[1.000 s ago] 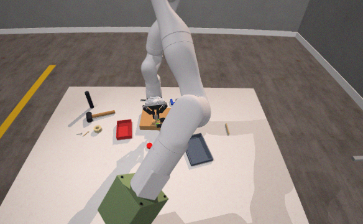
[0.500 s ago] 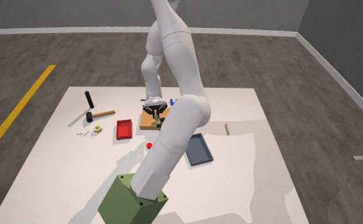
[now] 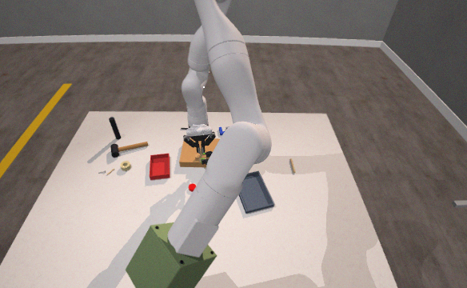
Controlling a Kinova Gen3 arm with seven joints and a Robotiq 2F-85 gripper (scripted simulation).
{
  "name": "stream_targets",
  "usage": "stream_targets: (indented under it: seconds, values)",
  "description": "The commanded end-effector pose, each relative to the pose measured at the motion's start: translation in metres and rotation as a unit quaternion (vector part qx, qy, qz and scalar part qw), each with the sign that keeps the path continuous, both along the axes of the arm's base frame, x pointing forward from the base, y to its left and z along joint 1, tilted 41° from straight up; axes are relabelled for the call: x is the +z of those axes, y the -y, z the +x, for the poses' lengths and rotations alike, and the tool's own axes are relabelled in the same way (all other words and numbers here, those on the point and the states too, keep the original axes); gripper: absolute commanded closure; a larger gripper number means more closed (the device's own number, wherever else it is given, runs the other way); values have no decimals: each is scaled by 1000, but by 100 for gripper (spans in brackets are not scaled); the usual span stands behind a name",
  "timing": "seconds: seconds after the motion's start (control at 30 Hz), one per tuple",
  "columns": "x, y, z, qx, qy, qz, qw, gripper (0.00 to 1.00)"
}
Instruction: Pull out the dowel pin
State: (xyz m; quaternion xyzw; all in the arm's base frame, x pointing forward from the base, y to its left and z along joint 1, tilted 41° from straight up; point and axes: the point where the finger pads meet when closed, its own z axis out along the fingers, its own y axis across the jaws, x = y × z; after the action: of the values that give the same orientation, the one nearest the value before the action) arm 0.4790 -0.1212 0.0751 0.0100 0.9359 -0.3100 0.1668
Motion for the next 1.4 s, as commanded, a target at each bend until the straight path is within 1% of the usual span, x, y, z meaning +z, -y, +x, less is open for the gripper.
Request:
stream_targets:
  seconds: [0.0, 0.17, 0.33, 0.4, 0.73, 0.9, 1.37]
  values:
    - [0, -2, 2, -3, 6, 4, 1000, 90]
    - [0, -2, 1, -13, 13, 8, 1000, 90]
    - [1, -3, 0, -31, 27, 15, 999, 90]
    - [1, -3, 0, -31, 27, 15, 999, 90]
    - [4, -5, -1, -77, 62, 34, 994, 90]
    - [13, -12, -5, -77, 62, 34, 995, 90]
    - [22, -19, -9, -77, 62, 34, 995, 90]
